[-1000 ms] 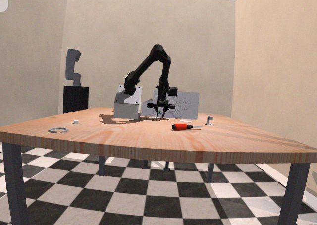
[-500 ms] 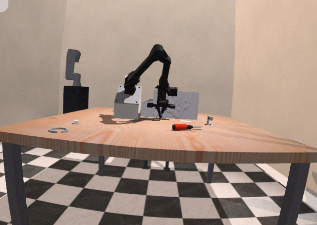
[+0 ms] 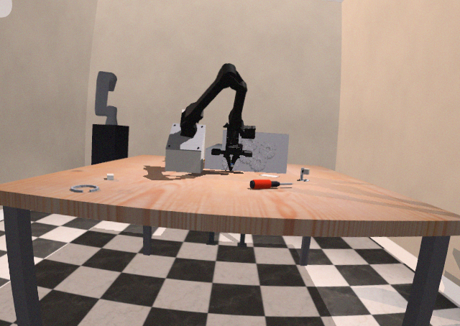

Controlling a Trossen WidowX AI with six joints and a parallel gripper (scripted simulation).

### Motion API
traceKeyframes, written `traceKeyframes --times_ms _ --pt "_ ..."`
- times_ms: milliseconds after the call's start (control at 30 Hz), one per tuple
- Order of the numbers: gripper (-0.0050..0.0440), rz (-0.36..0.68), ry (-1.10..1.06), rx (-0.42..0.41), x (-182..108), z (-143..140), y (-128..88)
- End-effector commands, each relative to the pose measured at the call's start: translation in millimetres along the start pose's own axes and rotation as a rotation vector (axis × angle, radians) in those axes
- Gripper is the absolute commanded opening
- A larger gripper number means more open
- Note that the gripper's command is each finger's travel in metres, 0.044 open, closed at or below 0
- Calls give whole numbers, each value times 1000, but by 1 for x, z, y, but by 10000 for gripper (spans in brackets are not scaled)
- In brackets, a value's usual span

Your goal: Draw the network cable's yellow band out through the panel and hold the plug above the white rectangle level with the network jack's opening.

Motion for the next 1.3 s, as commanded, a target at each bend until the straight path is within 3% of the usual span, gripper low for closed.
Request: traceKeyframes --times_ms 0,133,333,1267 --pt "-3 0 13 8 3 0 -2" --pt "-5 -3 27 8 11 -1 -2" --pt "-50 -3 62 7 25 -4 -2" --pt "-50 -4 106 9 80 -15 -2"
Point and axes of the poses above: the point midway between the two fingers, 35 mm back from their tips, its own y axis out along the fingers, its own z axis across the jaws, x = y × z, the point moved 8 cm from there along -y, back along the fingers, and after that the axes turned 4 degrees about -y, right-handed, at the moved point
